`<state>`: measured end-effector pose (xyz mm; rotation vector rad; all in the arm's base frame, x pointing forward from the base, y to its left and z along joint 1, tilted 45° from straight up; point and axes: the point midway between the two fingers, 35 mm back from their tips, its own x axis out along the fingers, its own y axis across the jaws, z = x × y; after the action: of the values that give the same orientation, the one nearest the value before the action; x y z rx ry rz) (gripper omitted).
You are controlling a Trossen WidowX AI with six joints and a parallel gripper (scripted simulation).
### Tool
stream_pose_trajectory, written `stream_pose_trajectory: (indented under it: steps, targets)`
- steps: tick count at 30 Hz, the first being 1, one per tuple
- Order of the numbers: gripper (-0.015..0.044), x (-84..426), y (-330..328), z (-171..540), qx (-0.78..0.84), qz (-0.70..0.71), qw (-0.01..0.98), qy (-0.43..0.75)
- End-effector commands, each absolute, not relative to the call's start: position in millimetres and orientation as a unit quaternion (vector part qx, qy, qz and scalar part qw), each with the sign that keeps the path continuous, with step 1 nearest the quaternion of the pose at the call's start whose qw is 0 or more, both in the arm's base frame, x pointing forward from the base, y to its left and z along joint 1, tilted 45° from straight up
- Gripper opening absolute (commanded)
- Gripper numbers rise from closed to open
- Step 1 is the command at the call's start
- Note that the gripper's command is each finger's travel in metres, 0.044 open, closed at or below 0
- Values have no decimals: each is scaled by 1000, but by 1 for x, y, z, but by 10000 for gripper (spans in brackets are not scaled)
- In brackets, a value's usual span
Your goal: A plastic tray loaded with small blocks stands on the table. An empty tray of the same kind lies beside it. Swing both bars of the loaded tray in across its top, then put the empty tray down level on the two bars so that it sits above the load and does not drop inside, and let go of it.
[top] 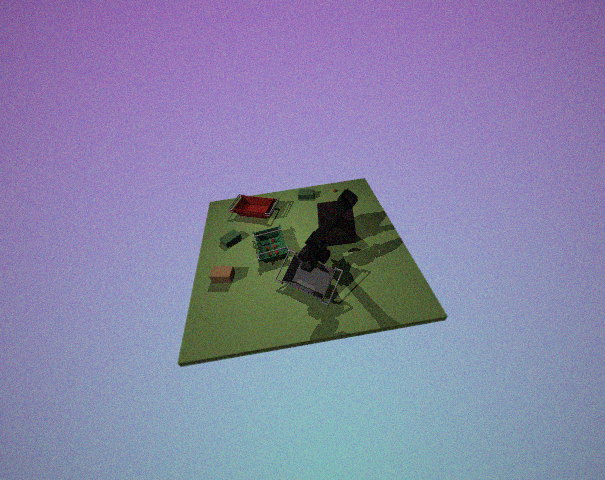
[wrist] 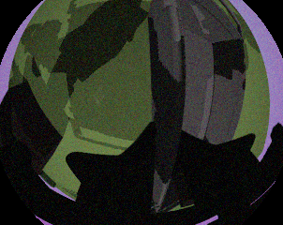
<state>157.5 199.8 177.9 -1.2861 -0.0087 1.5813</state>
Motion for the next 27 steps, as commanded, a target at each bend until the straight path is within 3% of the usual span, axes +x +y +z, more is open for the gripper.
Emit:
stream_pose_trajectory:
  steps: [1,14,27]
  targets:
    - [0,156,191,192,-540,655,529,-13]
    - [0,157,189,195,-541,655,528,-12]
    - [0,159,153,245,-544,656,523,-8]
